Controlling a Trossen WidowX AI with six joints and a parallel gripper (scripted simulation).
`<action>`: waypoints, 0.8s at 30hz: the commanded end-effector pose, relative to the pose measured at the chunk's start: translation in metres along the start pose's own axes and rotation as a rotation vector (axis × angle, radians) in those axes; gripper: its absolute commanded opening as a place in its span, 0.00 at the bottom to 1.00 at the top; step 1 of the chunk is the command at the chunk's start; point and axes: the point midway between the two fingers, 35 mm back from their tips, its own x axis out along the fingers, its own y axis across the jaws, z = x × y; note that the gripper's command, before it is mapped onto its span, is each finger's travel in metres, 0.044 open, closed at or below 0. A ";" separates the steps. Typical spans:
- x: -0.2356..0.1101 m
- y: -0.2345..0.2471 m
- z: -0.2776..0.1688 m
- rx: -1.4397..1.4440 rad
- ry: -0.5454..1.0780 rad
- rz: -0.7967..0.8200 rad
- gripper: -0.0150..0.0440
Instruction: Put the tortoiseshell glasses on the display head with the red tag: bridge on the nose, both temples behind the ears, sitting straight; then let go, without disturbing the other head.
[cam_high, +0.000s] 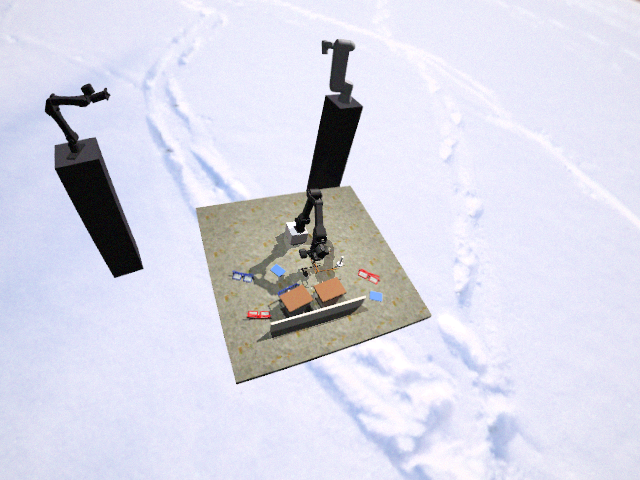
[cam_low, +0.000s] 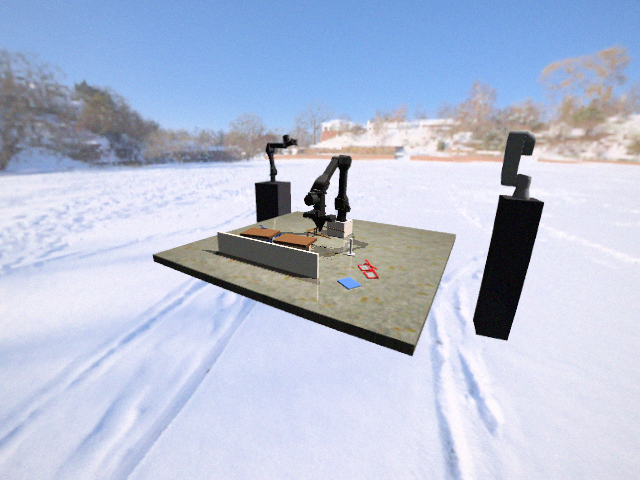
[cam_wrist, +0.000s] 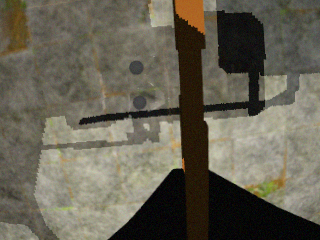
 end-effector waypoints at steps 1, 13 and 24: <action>0.005 -0.001 -0.001 0.004 0.004 -0.003 0.25; 0.018 -0.001 -0.001 0.004 0.004 -0.003 0.25; 0.030 -0.001 -0.002 0.004 0.004 -0.003 0.25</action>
